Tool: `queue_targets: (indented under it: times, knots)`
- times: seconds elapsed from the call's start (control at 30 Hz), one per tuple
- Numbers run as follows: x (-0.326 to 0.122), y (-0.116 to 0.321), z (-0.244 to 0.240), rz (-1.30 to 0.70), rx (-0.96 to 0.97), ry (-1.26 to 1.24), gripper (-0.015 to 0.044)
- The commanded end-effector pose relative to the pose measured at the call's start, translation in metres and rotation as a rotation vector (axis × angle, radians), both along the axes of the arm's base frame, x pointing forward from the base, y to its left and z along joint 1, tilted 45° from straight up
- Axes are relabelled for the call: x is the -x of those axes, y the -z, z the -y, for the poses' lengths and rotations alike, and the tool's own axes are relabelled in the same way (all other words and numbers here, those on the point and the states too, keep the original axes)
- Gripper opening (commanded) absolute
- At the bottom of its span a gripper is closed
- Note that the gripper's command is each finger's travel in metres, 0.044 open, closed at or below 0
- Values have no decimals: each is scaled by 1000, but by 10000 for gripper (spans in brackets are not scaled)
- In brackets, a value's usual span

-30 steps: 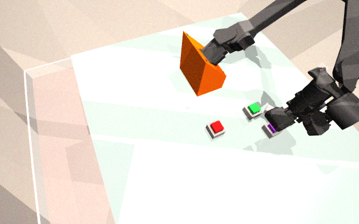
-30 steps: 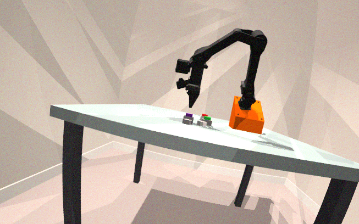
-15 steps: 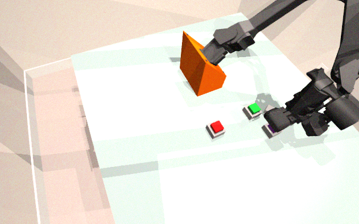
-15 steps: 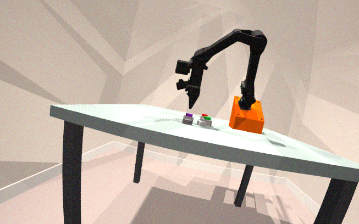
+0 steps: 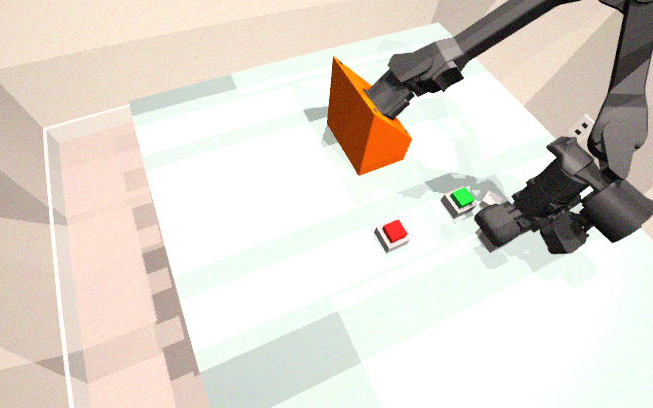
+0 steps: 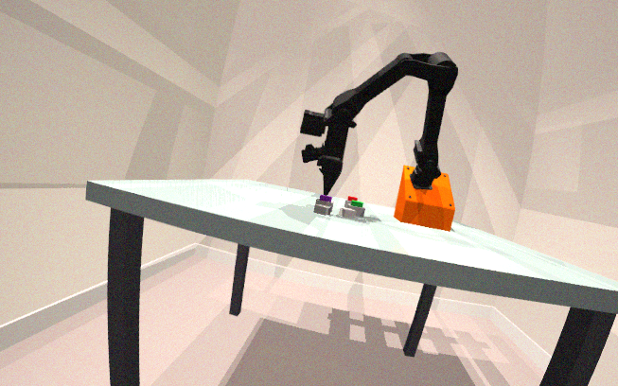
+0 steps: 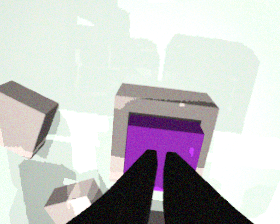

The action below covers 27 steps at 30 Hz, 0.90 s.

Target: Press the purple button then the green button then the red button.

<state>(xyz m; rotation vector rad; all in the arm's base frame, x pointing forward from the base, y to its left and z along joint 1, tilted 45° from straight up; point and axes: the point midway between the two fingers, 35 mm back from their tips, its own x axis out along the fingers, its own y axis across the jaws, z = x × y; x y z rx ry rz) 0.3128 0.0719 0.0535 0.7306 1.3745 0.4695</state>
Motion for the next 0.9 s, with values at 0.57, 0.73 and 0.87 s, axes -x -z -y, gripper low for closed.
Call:
queue_targets:
  times: [0.57, 0.73, 0.87]
  knots:
    - [1, 7, -6, -10, -2, 1, 20]
    - [1, 7, -6, -10, -2, 1, 20]
    - [5, -14, 15, -9, 0, 1, 20]
